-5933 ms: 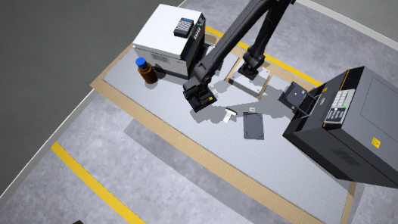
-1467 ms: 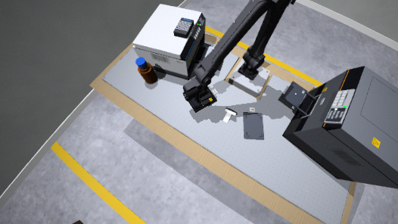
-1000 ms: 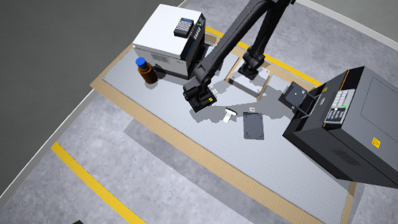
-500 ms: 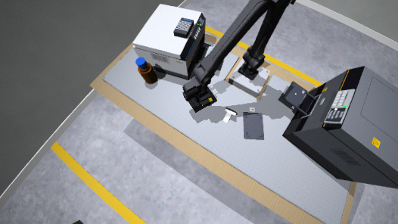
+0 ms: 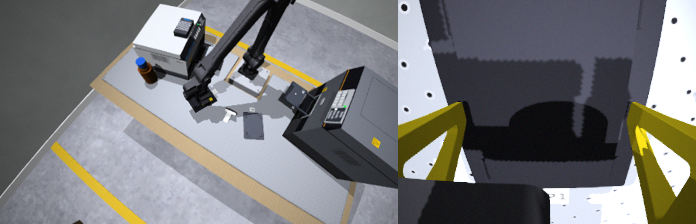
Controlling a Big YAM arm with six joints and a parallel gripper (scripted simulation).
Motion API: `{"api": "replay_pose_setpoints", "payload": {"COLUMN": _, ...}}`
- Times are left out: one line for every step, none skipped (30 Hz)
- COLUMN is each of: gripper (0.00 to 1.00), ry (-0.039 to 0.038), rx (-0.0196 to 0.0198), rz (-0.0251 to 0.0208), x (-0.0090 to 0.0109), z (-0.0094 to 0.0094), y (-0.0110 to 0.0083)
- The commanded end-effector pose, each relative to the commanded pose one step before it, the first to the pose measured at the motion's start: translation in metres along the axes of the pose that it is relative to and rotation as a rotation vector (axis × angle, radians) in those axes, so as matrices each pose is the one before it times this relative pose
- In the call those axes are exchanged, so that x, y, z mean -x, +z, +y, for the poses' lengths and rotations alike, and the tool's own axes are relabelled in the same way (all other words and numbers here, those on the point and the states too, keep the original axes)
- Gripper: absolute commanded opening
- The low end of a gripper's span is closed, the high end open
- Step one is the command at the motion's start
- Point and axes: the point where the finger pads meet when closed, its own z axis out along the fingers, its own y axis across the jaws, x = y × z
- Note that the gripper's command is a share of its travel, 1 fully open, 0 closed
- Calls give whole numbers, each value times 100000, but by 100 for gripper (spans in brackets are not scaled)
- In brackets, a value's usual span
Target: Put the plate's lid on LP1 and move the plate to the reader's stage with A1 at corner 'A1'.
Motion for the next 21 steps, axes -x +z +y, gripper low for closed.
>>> {"api": "replay_pose_setpoints", "payload": {"gripper": 100, "ry": 842, "rx": 153, "rz": -4282, "x": 1937, "z": -57, "y": -1961}}
{"api": "replay_pose_setpoints", "payload": {"gripper": 100, "ry": -12, "rx": 19, "rz": -337, "x": 98, "z": 7, "y": -105}}
{"api": "replay_pose_setpoints", "payload": {"gripper": 100, "ry": -1, "rx": 34, "rz": -714, "x": 191, "z": 11, "y": -64}}
{"api": "replay_pose_setpoints", "payload": {"gripper": 100, "ry": -5, "rx": 29, "rz": -580, "x": 163, "z": 10, "y": -72}}
{"api": "replay_pose_setpoints", "payload": {"gripper": 100, "ry": -17, "rx": 13, "rz": -171, "x": 62, "z": 7, "y": -83}}
{"api": "replay_pose_setpoints", "payload": {"gripper": 100, "ry": -18, "rx": 11, "rz": -123, "x": 54, "z": 7, "y": -72}}
{"api": "replay_pose_setpoints", "payload": {"gripper": 100, "ry": -19, "rx": 8, "rz": -91, "x": 59, "z": -3, "y": -70}}
{"api": "replay_pose_setpoints", "payload": {"gripper": 100, "ry": -19, "rx": 10, "rz": -110, "x": 51, "z": 6, "y": -36}}
{"api": "replay_pose_setpoints", "payload": {"gripper": 100, "ry": 0, "rx": 0, "rz": 0, "x": 0, "z": 0, "y": 0}}
{"api": "replay_pose_setpoints", "payload": {"gripper": 100, "ry": 0, "rx": 0, "rz": 0, "x": 0, "z": 0, "y": 0}}
{"api": "replay_pose_setpoints", "payload": {"gripper": 100, "ry": -44, "rx": -22, "rz": 743, "x": -136, "z": 6, "y": 210}}
{"api": "replay_pose_setpoints", "payload": {"gripper": 100, "ry": -24, "rx": 4, "rz": 86, "x": -8, "z": 6, "y": -153}}
{"api": "replay_pose_setpoints", "payload": {"gripper": 100, "ry": -23, "rx": 5, "rz": 49, "x": -13, "z": 5, "y": -96}}
{"api": "replay_pose_setpoints", "payload": {"gripper": 100, "ry": -21, "rx": 8, "rz": -42, "x": -15, "z": 5, "y": -60}}
{"api": "replay_pose_setpoints", "payload": {"gripper": 100, "ry": -21, "rx": 8, "rz": -39, "x": -10, "z": 6, "y": -114}}
{"api": "replay_pose_setpoints", "payload": {"gripper": 100, "ry": -19, "rx": 10, "rz": -80, "x": 5, "z": 6, "y": -125}}
{"api": "replay_pose_setpoints", "payload": {"gripper": 100, "ry": -19, "rx": 10, "rz": -84, "x": 7, "z": 7, "y": -144}}
{"api": "replay_pose_setpoints", "payload": {"gripper": 100, "ry": -403, "rx": 18, "rz": -102, "x": 16, "z": 158, "y": -113}}
{"api": "replay_pose_setpoints", "payload": {"gripper": 100, "ry": -401, "rx": 21, "rz": -149, "x": 54, "z": 160, "y": -117}}
{"api": "replay_pose_setpoints", "payload": {"gripper": 100, "ry": -399, "rx": 22, "rz": -149, "x": 55, "z": 166, "y": -137}}
{"api": "replay_pose_setpoints", "payload": {"gripper": 100, "ry": -399, "rx": 21, "rz": -111, "x": 48, "z": 161, "y": -167}}
